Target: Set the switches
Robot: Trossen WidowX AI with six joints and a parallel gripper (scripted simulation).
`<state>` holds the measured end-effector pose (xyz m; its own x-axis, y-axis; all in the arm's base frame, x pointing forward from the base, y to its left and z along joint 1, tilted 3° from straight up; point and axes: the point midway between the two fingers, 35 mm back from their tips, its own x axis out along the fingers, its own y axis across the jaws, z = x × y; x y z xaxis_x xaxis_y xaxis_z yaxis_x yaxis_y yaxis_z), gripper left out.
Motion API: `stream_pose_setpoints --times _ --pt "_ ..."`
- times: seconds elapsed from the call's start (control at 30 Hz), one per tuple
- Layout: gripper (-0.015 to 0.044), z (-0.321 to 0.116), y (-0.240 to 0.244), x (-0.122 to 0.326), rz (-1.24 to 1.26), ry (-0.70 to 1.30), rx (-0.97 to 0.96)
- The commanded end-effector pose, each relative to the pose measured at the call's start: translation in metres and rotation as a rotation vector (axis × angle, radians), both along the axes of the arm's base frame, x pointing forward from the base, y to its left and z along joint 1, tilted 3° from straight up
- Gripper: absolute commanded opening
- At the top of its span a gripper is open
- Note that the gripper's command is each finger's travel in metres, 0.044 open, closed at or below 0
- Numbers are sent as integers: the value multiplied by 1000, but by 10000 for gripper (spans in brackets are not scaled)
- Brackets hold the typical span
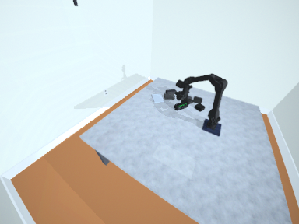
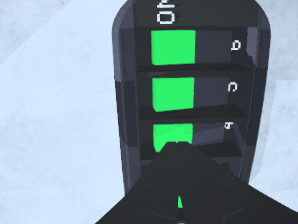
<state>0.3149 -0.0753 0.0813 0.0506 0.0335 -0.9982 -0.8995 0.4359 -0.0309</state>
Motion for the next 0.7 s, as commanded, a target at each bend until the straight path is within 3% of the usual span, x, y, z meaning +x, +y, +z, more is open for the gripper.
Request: stream_pose_setpoints --times 0.0,0.67 --pt "0 -9 1 -1 -3 8 4" --pt "0 -16 2 -1 -3 8 4"
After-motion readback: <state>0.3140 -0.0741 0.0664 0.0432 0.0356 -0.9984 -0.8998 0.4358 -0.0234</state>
